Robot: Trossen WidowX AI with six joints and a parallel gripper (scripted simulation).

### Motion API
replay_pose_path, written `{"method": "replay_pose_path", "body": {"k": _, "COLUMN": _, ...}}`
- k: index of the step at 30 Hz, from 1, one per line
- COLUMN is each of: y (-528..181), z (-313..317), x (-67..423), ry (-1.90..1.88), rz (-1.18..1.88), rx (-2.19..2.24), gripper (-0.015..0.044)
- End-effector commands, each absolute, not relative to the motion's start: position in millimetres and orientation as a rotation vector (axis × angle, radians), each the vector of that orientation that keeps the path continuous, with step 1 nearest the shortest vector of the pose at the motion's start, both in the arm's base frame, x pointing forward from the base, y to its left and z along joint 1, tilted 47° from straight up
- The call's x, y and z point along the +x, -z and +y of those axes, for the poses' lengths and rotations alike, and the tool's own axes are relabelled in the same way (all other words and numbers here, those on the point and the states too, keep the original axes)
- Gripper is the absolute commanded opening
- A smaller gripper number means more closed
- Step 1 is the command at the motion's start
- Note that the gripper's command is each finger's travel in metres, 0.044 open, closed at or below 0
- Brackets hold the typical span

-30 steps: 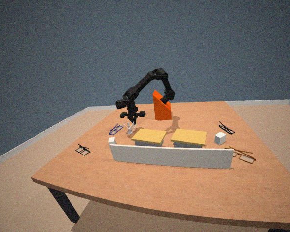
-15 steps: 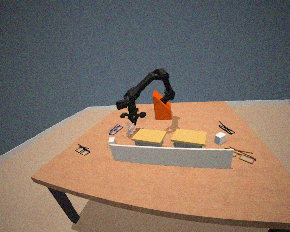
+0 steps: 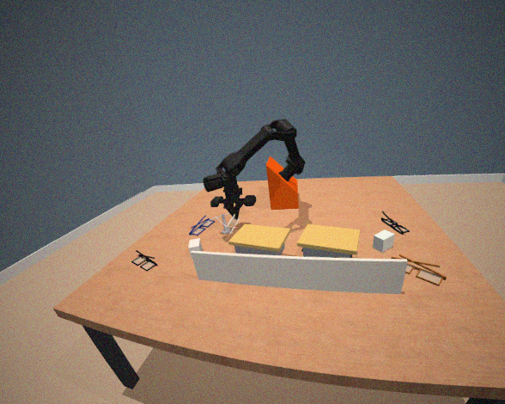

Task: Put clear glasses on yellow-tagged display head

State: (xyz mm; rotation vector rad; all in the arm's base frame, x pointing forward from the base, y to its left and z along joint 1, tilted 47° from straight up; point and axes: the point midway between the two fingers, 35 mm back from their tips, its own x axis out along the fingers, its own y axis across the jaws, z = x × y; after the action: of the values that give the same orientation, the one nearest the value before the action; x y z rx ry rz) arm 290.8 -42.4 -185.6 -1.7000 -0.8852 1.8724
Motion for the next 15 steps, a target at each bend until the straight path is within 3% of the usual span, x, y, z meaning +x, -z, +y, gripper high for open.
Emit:
{"method": "replay_pose_path", "body": {"k": 1, "y": 183, "z": -39, "x": 295, "ry": -1.867, "rz": -0.887, "rx": -1.701, "gripper": 0.0000}}
{"method": "replay_pose_path", "body": {"k": 15, "y": 178, "z": -33, "x": 306, "ry": -1.866, "rz": -0.888, "rx": -1.701, "gripper": 0.0000}}
